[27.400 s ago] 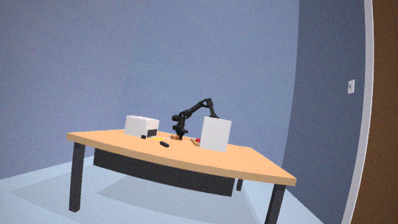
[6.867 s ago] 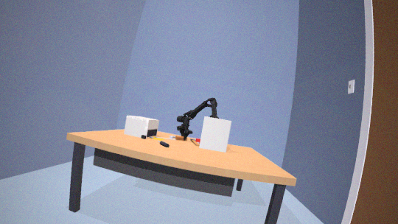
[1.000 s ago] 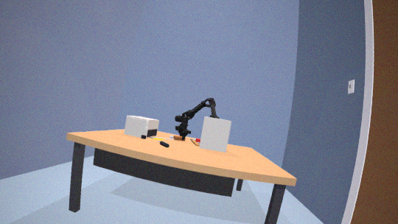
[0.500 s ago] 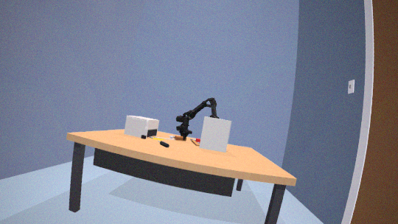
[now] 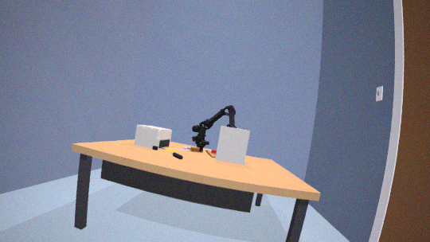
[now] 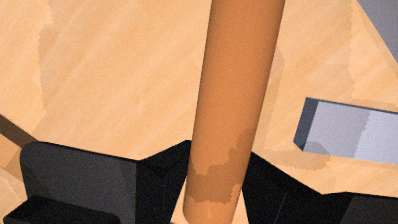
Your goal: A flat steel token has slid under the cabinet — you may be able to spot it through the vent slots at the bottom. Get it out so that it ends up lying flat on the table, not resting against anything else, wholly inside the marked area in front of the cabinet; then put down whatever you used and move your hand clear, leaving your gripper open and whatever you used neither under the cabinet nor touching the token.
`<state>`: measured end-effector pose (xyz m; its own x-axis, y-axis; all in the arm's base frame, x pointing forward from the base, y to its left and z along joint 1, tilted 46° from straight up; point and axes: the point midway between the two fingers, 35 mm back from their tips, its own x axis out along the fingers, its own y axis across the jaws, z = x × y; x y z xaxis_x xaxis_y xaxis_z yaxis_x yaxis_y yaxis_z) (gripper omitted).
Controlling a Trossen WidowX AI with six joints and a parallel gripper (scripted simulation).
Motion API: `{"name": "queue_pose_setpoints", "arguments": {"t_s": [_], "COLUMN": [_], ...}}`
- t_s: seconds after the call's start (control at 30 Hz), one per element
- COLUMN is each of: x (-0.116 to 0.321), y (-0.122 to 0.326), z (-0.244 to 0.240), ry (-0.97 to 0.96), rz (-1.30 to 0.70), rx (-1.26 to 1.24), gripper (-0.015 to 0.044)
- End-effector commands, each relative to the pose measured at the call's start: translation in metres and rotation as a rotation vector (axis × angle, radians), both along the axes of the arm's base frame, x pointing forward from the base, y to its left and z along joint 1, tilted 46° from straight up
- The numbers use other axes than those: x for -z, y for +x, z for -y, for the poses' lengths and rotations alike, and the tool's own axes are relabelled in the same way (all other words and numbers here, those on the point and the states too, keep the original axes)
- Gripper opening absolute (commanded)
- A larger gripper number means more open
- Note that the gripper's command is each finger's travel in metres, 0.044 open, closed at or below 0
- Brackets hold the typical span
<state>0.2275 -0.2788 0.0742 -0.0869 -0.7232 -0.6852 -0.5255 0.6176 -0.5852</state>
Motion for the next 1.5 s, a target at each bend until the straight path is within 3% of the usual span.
{"name": "queue_pose_setpoints", "arguments": {"t_s": [0.0, 0.6, 1.47], "x": [-0.003, -0.017, -0.003], "y": [-0.005, -0.014, 0.012], "z": [0.0, 0.011, 0.001], "ry": [0.002, 0.003, 0.004], "rz": [-0.002, -0.012, -0.012], "rx": [-0.006, -0.016, -0.016], "gripper": [0.0, 0.0, 0.0]}}
